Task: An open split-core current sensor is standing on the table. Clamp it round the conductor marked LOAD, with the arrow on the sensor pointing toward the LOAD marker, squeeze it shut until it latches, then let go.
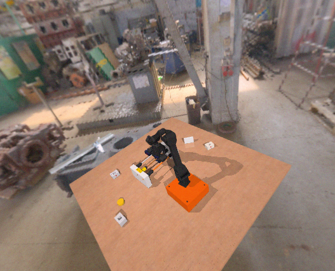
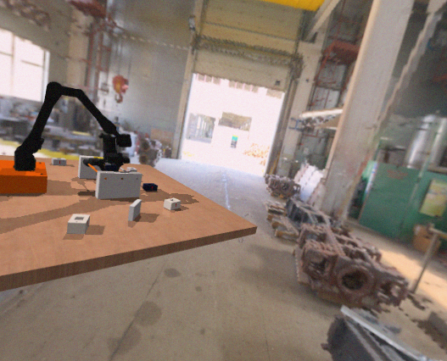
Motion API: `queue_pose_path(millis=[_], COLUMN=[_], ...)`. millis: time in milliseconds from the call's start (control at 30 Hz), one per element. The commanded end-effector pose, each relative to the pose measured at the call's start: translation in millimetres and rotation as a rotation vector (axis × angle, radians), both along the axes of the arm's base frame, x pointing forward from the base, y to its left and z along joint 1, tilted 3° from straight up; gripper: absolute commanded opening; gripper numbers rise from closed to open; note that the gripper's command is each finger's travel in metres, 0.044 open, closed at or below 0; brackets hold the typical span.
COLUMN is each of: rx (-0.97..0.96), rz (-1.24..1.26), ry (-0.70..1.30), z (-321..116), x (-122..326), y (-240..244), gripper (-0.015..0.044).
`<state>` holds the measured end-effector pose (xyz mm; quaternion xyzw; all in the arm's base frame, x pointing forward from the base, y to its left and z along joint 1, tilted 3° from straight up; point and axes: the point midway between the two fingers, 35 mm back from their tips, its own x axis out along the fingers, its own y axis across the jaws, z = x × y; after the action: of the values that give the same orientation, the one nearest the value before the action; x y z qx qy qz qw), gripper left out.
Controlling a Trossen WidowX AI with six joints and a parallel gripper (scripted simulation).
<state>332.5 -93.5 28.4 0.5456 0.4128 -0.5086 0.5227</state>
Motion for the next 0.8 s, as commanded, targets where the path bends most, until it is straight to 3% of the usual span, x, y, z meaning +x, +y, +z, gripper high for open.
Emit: queue_pose_path(millis=[0,67,767], rx=[0.000,0.000,0.000], rz=[0.000,0.000,0.000], ry=[0.000,0.000,0.000], z=[0.2,0.2,0.2], x=[0.1,0.1,0.1], y=[0.0,0.0,0.0], gripper=[0.0210,0.0257,0.0257])
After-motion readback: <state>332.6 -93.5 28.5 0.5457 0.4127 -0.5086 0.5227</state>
